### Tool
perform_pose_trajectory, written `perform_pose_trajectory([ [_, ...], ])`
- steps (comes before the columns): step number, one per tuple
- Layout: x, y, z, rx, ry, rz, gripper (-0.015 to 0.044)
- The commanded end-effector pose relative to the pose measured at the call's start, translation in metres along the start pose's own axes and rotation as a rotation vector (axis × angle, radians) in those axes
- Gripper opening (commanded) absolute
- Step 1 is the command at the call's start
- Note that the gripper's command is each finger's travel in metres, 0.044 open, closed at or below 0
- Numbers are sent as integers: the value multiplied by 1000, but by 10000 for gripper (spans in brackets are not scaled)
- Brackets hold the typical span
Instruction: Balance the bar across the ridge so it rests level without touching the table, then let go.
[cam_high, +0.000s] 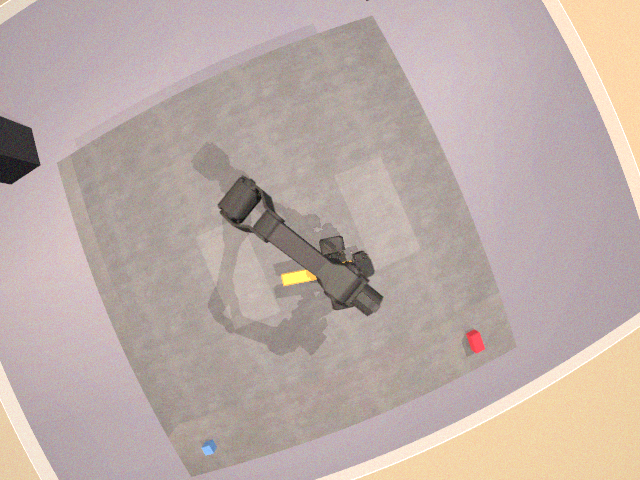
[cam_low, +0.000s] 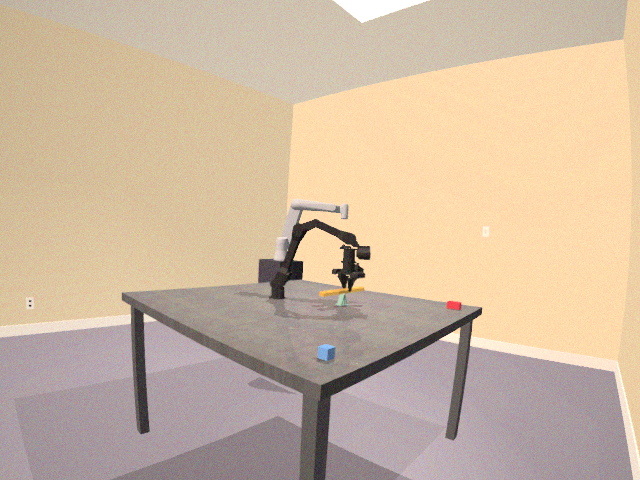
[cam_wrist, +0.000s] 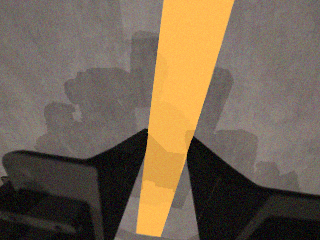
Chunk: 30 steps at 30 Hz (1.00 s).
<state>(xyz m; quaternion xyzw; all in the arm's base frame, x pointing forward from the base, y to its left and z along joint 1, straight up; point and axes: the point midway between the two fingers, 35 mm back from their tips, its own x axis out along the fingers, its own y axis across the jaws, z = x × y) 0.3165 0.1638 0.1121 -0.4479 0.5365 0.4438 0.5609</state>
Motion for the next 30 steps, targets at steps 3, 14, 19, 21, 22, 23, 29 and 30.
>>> perform_pose_trajectory([
  [3,1,0,0,2,0,-2,0],
  [14,2,0,0,2,0,-2,0],
  [19,3,0,0,2,0,-2,0],
  [21,3,0,0,2,0,-2,0],
  [22,3,0,0,2,0,-2,0],
  [23,3,0,0,2,0,-2,0],
  [29,4,0,0,2,0,-2,0],
  [30,4,0,0,2,0,-2,0],
])
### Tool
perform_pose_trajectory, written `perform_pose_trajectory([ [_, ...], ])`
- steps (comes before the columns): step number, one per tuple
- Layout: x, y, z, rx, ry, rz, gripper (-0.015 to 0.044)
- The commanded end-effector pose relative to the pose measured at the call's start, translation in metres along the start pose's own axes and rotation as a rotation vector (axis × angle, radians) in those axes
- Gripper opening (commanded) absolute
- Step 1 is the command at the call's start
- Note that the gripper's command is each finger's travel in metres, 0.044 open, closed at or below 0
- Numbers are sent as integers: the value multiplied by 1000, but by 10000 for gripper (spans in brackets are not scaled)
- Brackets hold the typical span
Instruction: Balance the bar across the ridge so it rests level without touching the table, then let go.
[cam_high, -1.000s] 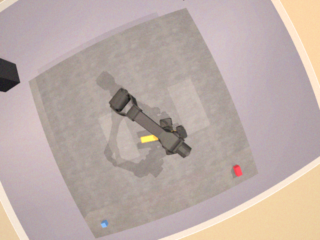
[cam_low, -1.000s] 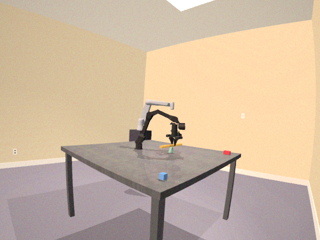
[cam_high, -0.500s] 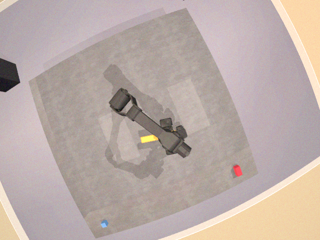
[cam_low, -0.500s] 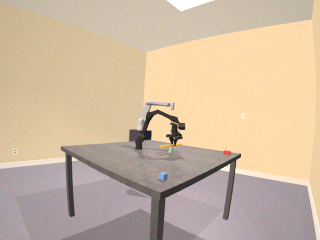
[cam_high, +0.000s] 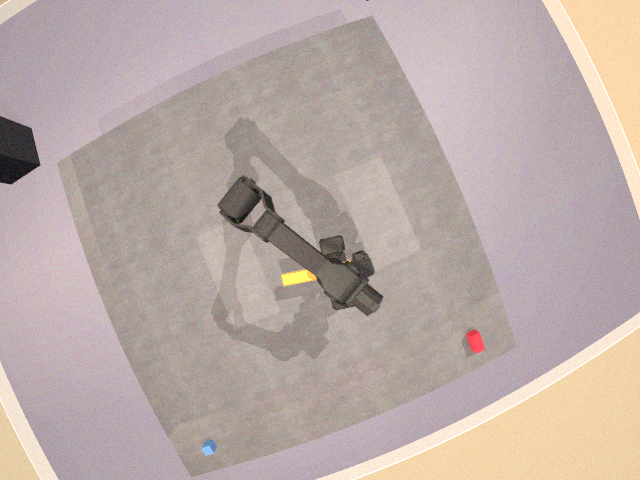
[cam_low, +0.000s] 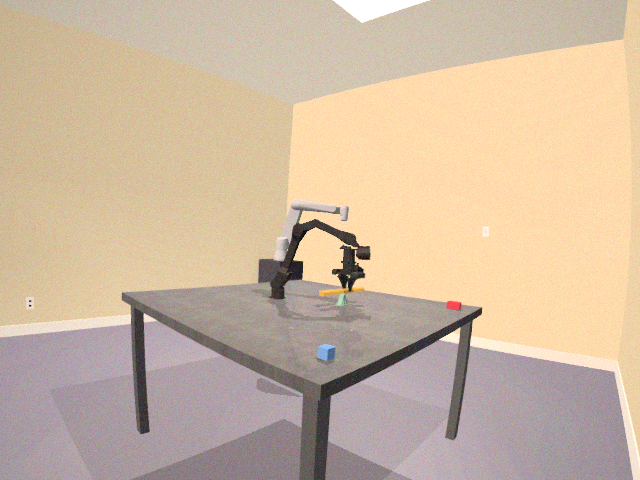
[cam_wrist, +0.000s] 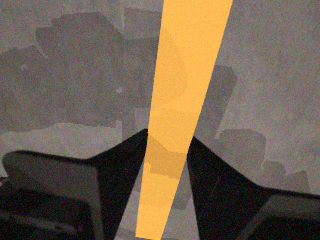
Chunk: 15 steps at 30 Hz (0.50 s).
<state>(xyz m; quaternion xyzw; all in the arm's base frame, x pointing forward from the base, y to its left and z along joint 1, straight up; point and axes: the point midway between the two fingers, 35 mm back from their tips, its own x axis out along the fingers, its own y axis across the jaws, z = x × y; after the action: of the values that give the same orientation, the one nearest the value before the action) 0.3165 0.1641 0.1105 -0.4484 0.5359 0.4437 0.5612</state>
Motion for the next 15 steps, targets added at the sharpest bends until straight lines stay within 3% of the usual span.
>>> perform_pose_trajectory([
  [1,2,0,0,3,1,0,0],
  [15,1,0,0,3,1,0,0],
])
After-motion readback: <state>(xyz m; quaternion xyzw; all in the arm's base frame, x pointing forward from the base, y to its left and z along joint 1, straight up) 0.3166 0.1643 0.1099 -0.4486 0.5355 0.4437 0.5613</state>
